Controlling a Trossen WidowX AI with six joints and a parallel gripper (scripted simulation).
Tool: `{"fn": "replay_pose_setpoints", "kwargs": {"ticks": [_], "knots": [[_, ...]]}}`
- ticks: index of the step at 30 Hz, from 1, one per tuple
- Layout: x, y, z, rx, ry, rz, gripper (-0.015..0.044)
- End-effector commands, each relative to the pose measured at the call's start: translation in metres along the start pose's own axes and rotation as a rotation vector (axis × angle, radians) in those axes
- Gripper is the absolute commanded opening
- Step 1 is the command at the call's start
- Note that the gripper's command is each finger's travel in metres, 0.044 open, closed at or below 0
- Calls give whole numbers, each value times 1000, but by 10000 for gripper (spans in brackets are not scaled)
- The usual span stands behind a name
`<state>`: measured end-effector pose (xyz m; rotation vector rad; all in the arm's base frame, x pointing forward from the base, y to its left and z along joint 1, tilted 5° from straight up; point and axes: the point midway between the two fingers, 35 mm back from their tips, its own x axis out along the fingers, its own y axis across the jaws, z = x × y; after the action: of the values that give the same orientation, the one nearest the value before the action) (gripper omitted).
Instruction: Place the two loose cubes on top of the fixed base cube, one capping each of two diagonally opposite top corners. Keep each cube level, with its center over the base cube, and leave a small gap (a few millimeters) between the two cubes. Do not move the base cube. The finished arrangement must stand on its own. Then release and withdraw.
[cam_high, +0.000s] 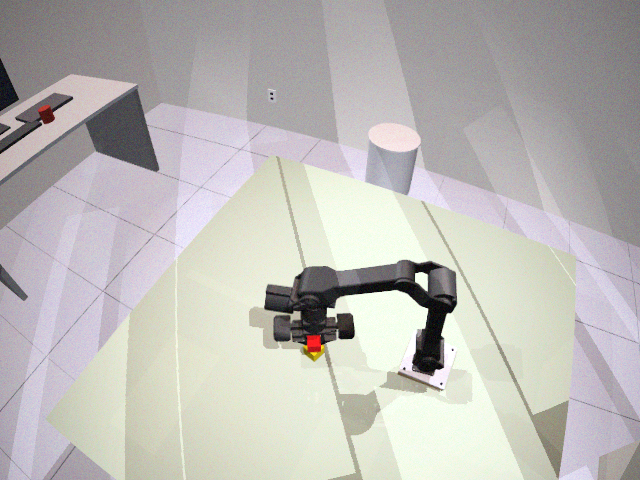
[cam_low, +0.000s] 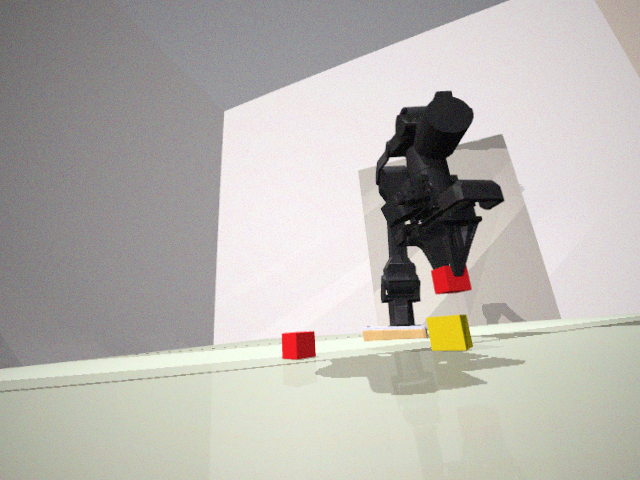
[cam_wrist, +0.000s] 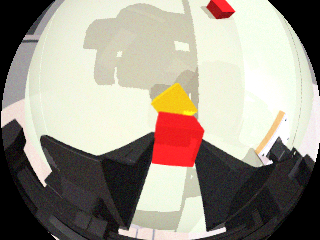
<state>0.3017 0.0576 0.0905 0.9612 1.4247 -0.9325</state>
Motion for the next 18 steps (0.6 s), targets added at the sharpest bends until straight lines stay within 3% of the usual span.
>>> {"fn": "replay_pose_setpoints", "kwargs": {"ticks": [1,18], "knots": [[3,0,-1,7,4,0,105],[26,0,-2,15,4,0,105]]}}
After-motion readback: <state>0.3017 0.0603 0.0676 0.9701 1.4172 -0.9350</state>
